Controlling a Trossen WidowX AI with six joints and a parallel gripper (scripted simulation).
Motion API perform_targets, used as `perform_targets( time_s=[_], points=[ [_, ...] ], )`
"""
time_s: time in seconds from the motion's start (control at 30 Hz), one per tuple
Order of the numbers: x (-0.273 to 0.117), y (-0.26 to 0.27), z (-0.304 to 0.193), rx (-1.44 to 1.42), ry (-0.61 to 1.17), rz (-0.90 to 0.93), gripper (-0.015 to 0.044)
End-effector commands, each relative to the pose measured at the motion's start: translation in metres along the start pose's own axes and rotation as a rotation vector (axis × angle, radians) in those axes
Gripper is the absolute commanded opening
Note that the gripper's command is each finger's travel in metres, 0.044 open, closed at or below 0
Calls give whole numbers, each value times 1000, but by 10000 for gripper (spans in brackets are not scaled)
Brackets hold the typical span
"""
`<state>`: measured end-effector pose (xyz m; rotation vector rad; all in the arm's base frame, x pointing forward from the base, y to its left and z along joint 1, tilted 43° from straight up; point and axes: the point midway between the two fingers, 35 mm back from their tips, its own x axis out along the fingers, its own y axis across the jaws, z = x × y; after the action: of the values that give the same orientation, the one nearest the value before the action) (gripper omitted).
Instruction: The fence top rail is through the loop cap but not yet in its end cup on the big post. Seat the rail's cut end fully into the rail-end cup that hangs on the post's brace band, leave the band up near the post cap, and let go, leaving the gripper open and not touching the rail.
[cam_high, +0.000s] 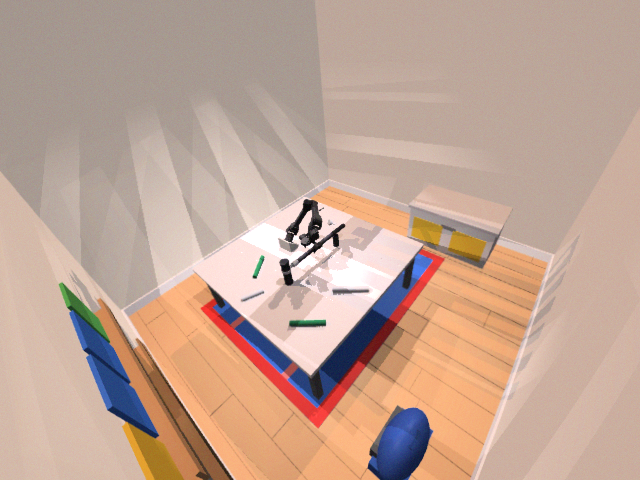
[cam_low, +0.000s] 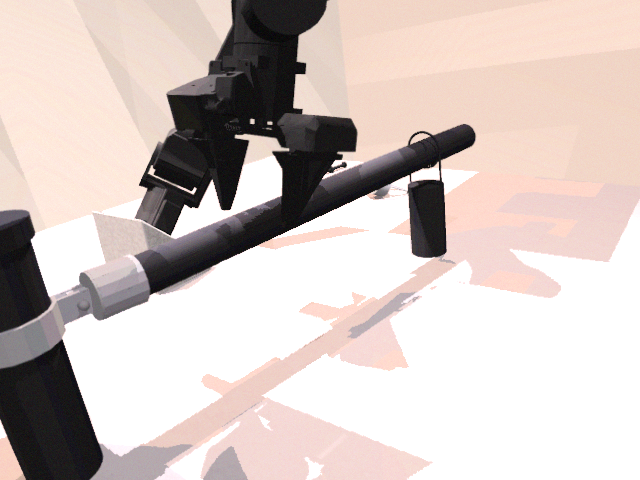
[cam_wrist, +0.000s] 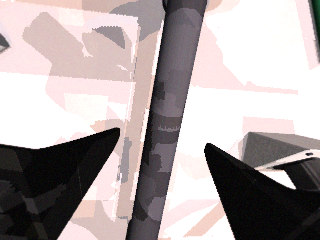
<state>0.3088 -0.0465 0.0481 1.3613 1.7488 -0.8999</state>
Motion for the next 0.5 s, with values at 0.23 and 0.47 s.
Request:
perform_targets(
  time_s=[0.23,0.47],
  points=[
    [-41,-2,-5,-4,-6,7,440],
    [-56,-4,-6,-3,-5,6,440]
  ],
)
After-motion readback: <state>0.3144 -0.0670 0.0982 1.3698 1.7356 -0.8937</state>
